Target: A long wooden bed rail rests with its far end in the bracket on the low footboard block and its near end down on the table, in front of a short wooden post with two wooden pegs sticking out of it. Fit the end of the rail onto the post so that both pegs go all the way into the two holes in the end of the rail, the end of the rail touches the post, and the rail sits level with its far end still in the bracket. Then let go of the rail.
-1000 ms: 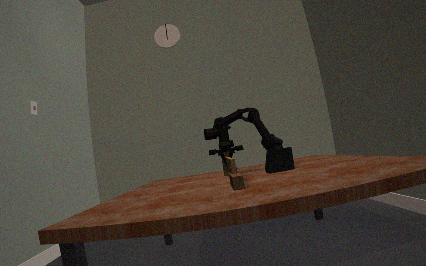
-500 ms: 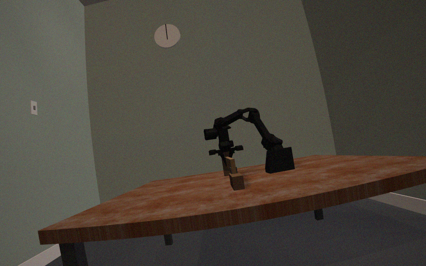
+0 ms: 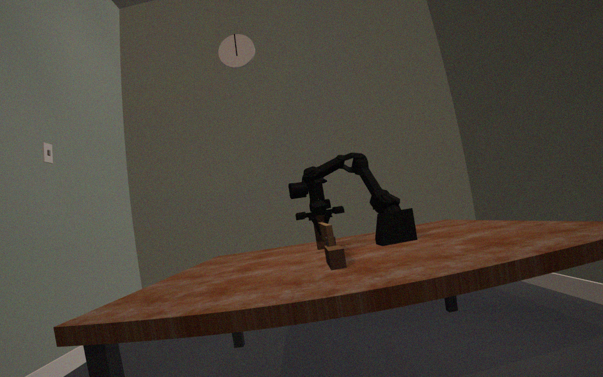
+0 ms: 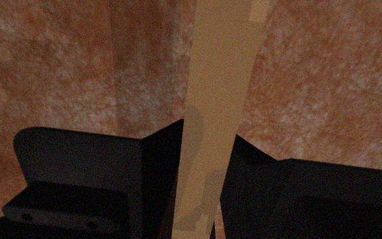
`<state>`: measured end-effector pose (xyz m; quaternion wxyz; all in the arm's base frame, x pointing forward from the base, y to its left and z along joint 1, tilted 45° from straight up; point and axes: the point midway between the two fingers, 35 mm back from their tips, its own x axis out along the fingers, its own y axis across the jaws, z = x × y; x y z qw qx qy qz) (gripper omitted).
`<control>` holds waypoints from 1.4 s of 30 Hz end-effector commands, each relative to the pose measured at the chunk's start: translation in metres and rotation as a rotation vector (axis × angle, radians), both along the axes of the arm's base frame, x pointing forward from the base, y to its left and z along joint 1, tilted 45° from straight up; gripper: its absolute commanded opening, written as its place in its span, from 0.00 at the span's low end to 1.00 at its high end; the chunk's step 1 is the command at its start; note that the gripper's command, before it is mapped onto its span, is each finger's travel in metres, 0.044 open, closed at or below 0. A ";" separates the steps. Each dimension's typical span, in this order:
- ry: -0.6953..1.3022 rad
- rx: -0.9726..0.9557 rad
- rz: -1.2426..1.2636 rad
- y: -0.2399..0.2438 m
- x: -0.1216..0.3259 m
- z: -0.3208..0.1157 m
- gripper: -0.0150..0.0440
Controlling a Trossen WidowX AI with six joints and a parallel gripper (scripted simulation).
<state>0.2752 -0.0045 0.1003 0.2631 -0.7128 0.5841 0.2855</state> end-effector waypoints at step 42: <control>-0.002 -0.001 0.000 -0.004 0.001 0.005 1.00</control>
